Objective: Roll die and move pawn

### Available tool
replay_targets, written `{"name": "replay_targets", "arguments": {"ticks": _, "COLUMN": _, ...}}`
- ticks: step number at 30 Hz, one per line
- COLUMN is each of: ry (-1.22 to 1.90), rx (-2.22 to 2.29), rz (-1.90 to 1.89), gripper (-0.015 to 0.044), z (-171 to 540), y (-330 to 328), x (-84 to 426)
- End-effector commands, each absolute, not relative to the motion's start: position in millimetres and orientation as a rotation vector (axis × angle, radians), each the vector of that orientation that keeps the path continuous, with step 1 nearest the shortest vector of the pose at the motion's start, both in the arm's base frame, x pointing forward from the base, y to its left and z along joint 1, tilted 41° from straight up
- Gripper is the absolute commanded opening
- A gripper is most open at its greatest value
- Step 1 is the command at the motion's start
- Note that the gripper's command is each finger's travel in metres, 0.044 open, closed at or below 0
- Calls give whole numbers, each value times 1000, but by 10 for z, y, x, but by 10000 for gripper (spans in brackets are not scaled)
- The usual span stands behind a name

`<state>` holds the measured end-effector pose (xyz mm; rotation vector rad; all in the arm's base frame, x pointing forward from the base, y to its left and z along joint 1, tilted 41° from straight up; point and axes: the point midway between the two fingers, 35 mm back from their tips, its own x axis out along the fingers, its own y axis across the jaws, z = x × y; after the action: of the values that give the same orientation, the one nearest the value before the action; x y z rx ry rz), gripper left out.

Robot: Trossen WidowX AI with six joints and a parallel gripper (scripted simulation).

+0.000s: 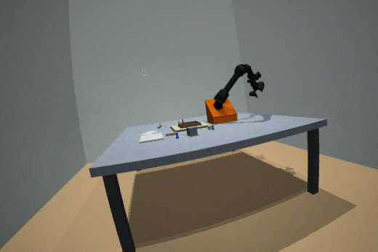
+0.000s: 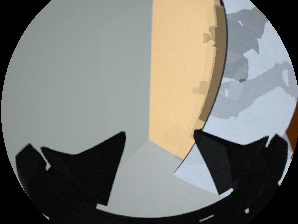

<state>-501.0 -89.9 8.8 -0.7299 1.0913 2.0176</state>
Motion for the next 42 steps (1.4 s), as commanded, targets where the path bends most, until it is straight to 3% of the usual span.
{"name": "replay_targets", "arguments": {"ticks": 1, "ry": 1090, "rx": -733, "rz": 2021, "gripper": 374, "z": 90, "y": -912, "x": -5007}}
{"name": "replay_targets", "arguments": {"ticks": 5, "ry": 1066, "rx": -810, "rz": 2097, "gripper": 275, "z": 146, "y": -1226, "x": -4912}}
{"name": "replay_targets", "arguments": {"ticks": 13, "ry": 986, "rx": -1057, "rz": 2337, "gripper": 275, "z": 436, "y": -2247, "x": -4343}}
{"name": "replay_targets", "arguments": {"ticks": 26, "ry": 669, "rx": -1595, "rz": 2726, "gripper": 275, "z": 593, "y": -3712, "x": -2813}}
{"name": "replay_targets", "arguments": {"ticks": 42, "ry": -68, "rx": -2302, "rz": 3088, "gripper": 275, "z": 776, "y": -4303, "x": -298}}
